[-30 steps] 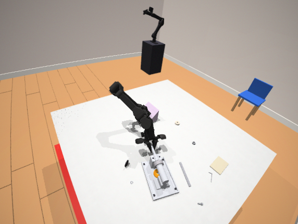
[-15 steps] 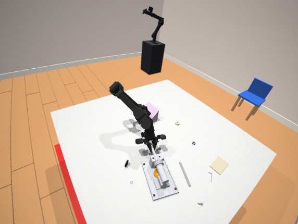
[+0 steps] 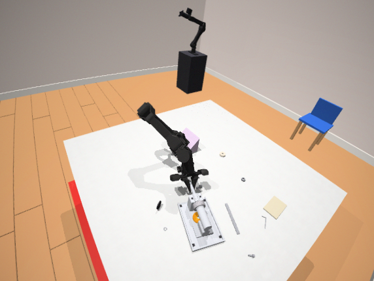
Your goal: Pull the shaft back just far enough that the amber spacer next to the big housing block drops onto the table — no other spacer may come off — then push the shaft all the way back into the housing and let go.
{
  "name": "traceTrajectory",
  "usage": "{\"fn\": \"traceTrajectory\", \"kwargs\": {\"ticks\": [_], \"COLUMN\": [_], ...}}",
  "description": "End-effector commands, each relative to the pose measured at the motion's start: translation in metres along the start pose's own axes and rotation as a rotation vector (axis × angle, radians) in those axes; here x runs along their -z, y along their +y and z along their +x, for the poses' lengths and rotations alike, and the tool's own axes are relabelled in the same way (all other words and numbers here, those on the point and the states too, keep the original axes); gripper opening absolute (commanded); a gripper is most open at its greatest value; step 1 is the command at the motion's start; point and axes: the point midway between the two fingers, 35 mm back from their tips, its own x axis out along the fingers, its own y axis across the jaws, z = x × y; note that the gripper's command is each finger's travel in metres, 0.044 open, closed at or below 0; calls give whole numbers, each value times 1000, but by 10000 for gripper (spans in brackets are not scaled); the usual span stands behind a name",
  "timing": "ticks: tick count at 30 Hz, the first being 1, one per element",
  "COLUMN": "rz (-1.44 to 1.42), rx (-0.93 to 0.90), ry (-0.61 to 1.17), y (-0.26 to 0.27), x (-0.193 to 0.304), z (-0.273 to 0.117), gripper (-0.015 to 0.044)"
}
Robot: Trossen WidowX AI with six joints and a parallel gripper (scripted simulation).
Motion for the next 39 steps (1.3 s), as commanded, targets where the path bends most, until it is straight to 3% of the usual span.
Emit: {"fn": "traceTrajectory", "kwargs": {"ticks": [1, 39], "rz": [1, 1], "rx": [1, 1], "ry": [10, 11], "y": [0, 1], "x": [5, 14], "z": [1, 10], "gripper": [0, 0]}}
